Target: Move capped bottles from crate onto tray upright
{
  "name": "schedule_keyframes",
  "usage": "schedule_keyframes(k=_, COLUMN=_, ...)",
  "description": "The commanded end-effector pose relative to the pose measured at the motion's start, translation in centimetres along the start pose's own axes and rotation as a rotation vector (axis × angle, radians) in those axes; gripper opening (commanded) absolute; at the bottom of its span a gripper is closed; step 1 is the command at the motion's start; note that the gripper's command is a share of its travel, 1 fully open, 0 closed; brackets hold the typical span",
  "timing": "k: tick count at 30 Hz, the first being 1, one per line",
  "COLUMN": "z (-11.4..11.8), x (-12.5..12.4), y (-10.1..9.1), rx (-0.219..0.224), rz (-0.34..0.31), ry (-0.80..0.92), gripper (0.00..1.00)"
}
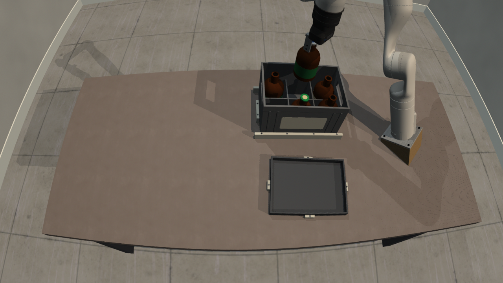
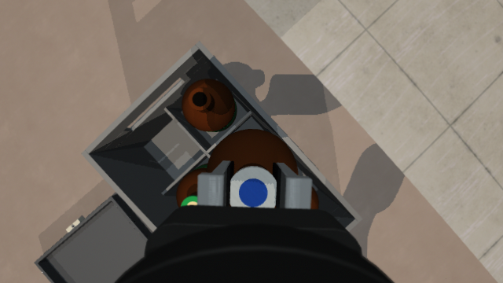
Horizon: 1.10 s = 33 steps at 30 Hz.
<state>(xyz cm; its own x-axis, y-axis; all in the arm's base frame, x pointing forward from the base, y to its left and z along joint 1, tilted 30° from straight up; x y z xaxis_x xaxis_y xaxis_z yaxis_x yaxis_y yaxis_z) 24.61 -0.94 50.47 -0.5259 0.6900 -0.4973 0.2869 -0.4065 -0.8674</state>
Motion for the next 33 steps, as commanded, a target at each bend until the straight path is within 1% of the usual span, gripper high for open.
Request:
schedule_keyframes(k=1, z=-0.2, x=-0.1, y=-0.7, rx=-0.008, rz=0.001, ry=0.001, gripper=0.0)
schedule_keyframes(k=3, z=-0.2, x=-0.1, y=-1.2, rx=-0.009, rz=0.001, ry=0.001, gripper=0.0)
schedule_keyframes(k=5, z=-0.2, x=-0.1, y=-1.2, rx=-0.009, rz=0.001, ry=0.001, gripper=0.0)
schedule_keyframes(k=20, z=0.0, x=4.2, y=-1.4, rx=-0.009, rz=0.001, ry=0.001, gripper=0.0)
schedule_keyframes(k=23, z=0.0, x=4.4, y=-1.4, rx=-0.009, rz=-0.001, ry=0.005, gripper=0.0)
schedule_keyframes(k=33, z=0.0, x=7.2, y=-1.4, rx=-0.009, rz=0.0, ry=0.002, gripper=0.0)
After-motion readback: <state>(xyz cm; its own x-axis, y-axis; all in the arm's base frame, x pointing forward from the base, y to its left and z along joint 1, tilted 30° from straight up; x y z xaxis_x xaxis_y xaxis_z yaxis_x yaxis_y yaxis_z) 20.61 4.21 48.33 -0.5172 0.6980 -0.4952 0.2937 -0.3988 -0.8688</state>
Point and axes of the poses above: the point where the finger pads meet when closed, its own y axis out along the fingers, its own z axis across the jaws, x = y × z, the point moved 10 cm from there along -y, back along the fingers
